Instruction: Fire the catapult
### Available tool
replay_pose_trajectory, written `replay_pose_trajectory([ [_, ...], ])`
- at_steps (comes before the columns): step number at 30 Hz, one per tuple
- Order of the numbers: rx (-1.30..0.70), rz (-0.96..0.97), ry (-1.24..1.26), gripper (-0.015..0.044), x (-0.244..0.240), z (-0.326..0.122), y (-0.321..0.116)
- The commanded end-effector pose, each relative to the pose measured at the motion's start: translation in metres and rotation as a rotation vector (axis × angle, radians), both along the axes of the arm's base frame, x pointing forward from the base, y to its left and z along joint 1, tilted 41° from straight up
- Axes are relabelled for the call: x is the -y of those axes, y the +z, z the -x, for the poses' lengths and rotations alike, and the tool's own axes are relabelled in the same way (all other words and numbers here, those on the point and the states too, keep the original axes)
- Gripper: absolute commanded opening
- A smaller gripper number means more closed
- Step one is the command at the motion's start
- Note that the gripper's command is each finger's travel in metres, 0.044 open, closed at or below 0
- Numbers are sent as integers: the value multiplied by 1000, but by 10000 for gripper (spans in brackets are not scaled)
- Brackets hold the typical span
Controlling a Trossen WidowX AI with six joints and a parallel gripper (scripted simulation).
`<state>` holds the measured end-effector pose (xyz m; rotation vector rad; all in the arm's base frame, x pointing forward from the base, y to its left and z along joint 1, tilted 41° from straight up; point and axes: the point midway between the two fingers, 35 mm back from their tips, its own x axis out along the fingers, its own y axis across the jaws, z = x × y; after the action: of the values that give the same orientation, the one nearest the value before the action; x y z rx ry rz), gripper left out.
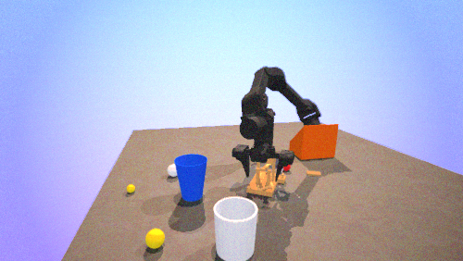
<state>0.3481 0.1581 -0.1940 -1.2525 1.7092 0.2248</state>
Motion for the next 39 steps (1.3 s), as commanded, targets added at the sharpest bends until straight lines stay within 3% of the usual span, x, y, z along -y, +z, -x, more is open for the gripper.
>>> replay_pose_trajectory([
  [1, -13, 13, 4, 440, 5, 4, -4],
  [32, -13, 13, 4, 440, 5, 4, -4],
  [39, -5, 4, 0, 256, 2, 2, -2],
])
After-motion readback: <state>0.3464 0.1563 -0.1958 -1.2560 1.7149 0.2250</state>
